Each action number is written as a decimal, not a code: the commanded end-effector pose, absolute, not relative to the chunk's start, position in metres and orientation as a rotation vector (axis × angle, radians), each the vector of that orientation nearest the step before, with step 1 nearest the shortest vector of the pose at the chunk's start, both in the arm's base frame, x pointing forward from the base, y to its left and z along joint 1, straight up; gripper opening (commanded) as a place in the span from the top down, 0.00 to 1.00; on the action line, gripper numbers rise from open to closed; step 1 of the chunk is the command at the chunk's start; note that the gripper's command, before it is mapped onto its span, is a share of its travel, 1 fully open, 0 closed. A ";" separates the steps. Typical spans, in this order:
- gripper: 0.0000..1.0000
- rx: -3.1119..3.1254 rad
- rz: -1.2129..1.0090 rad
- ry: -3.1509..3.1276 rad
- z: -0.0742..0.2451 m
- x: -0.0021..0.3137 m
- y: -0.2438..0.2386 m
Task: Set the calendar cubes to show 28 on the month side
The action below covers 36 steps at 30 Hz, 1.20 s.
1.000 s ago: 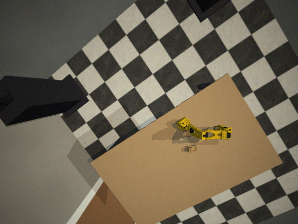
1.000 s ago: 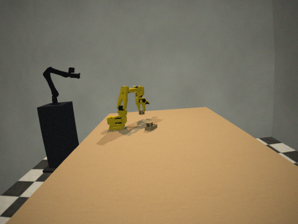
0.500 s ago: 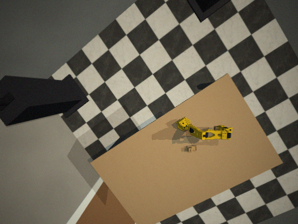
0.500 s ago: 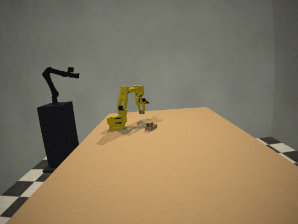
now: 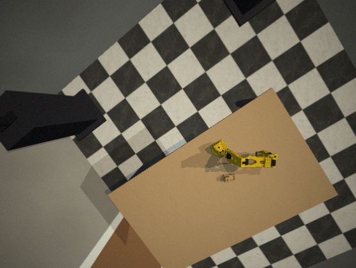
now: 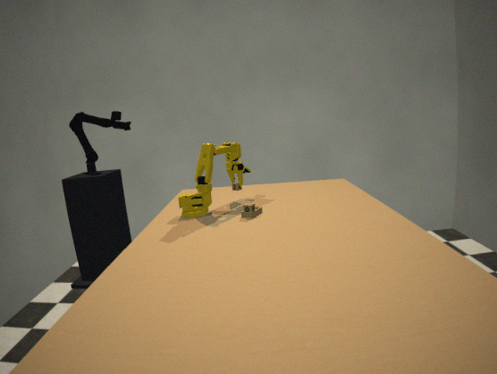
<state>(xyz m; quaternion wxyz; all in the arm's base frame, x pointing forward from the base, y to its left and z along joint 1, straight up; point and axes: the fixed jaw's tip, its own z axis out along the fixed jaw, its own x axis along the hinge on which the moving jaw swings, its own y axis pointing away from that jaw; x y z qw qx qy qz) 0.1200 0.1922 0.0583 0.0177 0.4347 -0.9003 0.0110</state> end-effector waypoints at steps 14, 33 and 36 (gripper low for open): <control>1.00 0.630 -0.026 -3.110 0.066 0.160 0.142; 1.00 0.466 -0.026 -3.138 0.064 0.165 0.129; 1.00 0.466 -0.026 -3.138 0.064 0.165 0.129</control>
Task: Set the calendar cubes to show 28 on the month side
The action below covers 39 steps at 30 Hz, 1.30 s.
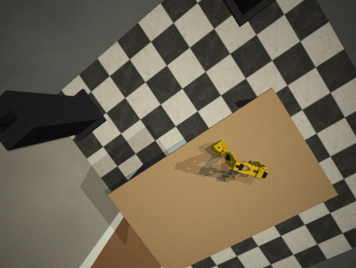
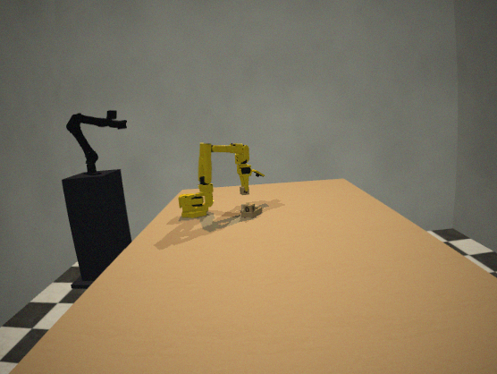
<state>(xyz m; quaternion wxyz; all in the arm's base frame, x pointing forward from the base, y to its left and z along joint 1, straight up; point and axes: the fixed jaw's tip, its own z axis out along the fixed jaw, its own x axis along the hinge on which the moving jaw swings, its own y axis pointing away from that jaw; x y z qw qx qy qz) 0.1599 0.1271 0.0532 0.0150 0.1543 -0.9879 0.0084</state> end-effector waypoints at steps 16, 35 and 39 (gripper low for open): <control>1.00 0.449 -0.048 -3.167 0.066 0.167 0.127; 1.00 0.449 -0.048 -3.167 0.061 0.167 0.127; 1.00 0.449 -0.048 -3.167 0.060 0.167 0.127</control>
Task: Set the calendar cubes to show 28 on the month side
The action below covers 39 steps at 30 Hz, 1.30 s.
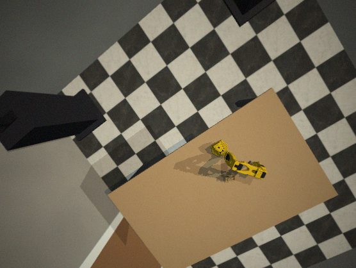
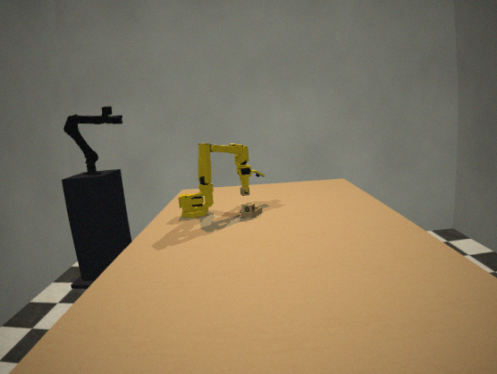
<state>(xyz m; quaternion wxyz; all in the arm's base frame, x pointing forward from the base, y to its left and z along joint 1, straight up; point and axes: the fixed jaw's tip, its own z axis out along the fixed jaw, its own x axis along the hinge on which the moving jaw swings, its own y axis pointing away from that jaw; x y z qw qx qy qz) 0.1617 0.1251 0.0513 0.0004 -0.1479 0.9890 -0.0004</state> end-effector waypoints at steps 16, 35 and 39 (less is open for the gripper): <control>1.00 -0.433 0.046 3.053 0.054 0.167 0.128; 1.00 -0.433 0.046 3.053 0.048 0.167 0.128; 1.00 -0.433 0.046 3.053 0.048 0.168 0.128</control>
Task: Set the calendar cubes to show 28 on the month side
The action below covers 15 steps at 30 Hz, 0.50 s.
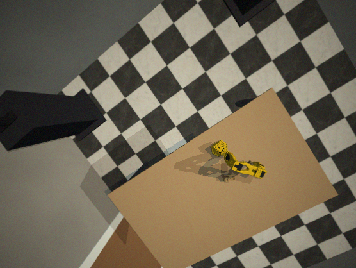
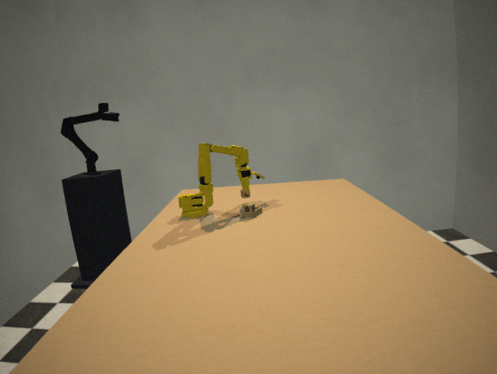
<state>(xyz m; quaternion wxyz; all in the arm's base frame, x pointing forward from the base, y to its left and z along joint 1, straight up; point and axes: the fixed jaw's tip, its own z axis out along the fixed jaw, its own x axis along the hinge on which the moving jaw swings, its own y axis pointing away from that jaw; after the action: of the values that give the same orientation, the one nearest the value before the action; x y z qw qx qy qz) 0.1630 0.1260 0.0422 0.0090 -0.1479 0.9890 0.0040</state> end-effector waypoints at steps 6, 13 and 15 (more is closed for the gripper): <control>1.00 -0.433 0.046 3.053 0.044 0.168 0.128; 1.00 -0.433 0.046 3.053 0.042 0.168 0.128; 1.00 -0.433 0.046 3.053 0.042 0.168 0.128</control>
<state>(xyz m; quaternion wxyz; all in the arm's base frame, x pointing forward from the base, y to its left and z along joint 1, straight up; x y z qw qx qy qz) 0.1640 0.1268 0.0386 0.0146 -0.1479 0.9889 0.0069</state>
